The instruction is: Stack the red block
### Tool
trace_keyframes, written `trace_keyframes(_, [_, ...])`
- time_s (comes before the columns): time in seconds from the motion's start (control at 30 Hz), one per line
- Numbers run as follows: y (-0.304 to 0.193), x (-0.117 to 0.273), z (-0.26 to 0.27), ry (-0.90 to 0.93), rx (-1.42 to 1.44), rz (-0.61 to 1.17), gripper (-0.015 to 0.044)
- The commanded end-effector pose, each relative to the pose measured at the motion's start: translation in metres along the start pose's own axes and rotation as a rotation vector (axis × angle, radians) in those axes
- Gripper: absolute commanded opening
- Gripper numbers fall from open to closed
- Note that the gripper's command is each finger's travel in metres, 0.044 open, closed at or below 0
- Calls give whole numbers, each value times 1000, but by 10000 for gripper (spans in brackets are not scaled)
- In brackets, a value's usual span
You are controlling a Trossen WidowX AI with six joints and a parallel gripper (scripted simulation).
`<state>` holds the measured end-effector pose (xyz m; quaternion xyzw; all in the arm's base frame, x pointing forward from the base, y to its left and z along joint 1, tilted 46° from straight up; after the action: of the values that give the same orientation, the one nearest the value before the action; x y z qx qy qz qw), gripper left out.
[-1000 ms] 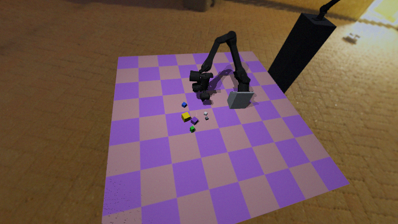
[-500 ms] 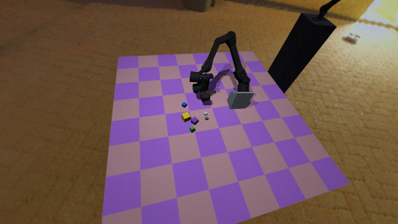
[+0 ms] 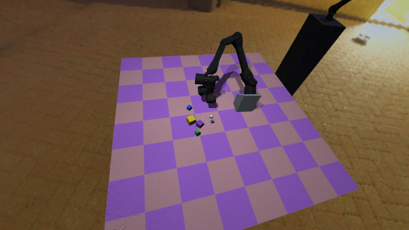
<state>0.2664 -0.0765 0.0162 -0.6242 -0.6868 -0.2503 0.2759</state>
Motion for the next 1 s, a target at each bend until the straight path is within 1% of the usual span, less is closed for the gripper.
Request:
trace_keyframes(0.0, [-1,0,0,-2,6,3,79])
trace_keyframes(0.2, [-1,0,0,-2,6,3,39])
trace_keyframes(0.23, [-1,1,0,-2,6,3,12])
trace_keyframes(0.27, [-1,2,0,-2,6,3,0])
trace_keyframes(0.5, [1,29,1,0,6,2,0])
trace_keyframes(0.97, [1,103,1,3,6,2,0])
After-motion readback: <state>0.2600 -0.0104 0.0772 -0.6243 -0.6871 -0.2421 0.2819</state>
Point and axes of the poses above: the point midway between the two fingers, 35 mm back from their tips, its own x axis back along the fingers, its own z axis across the jaws, y = z × x, the point moved 4 cm from there along x, back along the fingers
